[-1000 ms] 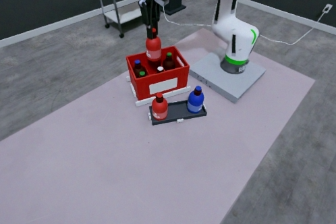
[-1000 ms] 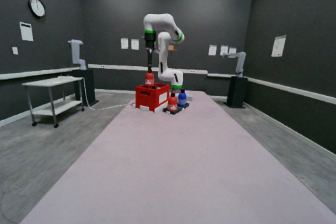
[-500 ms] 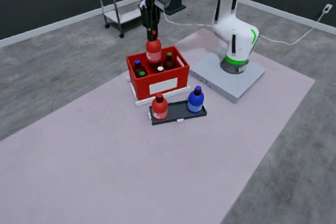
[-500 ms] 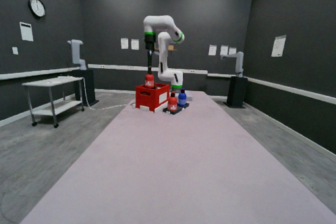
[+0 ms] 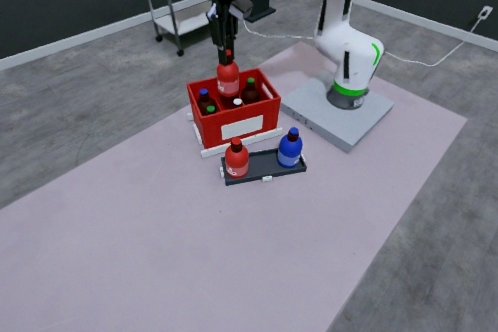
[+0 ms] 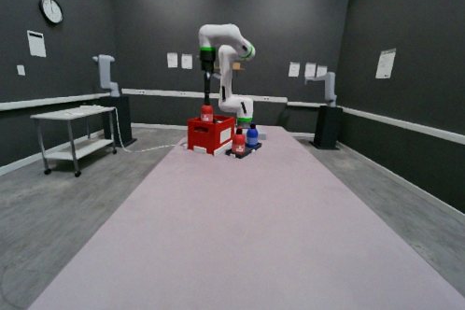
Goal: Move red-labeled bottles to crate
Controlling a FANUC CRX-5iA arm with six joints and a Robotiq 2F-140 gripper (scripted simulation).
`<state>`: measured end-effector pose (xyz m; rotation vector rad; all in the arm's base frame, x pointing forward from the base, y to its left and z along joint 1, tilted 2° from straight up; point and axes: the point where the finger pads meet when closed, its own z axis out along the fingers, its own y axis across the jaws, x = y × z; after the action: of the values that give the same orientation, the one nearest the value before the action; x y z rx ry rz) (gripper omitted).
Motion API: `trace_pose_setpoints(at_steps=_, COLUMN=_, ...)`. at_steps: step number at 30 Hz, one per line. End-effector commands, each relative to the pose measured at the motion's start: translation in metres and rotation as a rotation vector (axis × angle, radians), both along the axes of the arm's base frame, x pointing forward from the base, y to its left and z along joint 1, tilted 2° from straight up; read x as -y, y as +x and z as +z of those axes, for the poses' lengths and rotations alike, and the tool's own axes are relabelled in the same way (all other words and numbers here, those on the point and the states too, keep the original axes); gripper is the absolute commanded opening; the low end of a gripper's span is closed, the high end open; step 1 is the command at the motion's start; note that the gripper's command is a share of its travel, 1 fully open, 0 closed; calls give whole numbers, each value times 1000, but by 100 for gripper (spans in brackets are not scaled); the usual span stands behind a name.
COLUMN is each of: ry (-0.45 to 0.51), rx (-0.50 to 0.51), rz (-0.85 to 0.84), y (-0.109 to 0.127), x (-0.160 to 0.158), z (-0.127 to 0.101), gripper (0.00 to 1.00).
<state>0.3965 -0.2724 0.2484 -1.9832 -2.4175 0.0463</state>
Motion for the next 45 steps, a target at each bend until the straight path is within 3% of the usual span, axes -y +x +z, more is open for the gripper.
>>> trace_pose_setpoints(at_steps=1, ry=-1, rx=2, rz=0, y=0, x=0, z=-1, gripper=10)
trace_pose_setpoints(at_steps=45, ry=-1, rx=2, rz=0, y=-1, x=1, z=-49, gripper=10)
